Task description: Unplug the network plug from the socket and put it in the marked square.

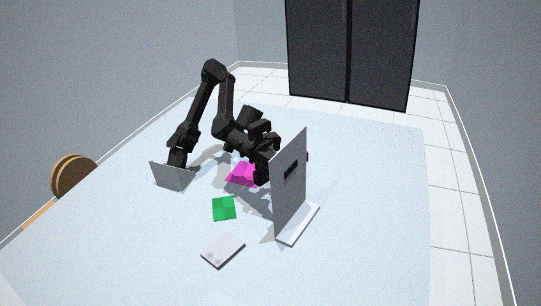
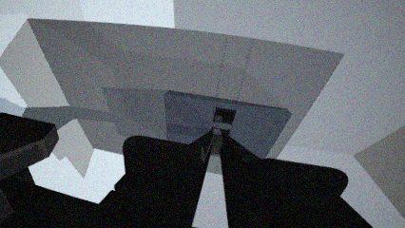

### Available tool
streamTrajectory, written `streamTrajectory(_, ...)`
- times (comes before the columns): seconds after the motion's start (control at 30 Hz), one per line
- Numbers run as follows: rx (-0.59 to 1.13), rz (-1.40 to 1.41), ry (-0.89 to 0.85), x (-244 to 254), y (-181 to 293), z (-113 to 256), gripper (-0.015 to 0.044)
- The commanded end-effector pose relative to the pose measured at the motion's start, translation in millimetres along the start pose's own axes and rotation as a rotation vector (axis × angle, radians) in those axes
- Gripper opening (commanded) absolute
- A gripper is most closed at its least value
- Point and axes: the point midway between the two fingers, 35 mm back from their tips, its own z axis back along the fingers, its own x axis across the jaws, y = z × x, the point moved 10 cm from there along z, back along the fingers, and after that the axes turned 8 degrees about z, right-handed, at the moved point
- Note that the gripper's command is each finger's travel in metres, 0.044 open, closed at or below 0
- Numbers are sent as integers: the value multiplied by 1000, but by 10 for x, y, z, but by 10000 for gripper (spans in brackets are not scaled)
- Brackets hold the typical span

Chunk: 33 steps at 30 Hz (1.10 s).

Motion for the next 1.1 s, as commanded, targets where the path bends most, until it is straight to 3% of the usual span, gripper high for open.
streamTrajectory(0.0, 4, -3, -1, 3, 8, 15, 0)
streamTrajectory(1.07, 5, -3, -2, 7, 36, 202, 0)
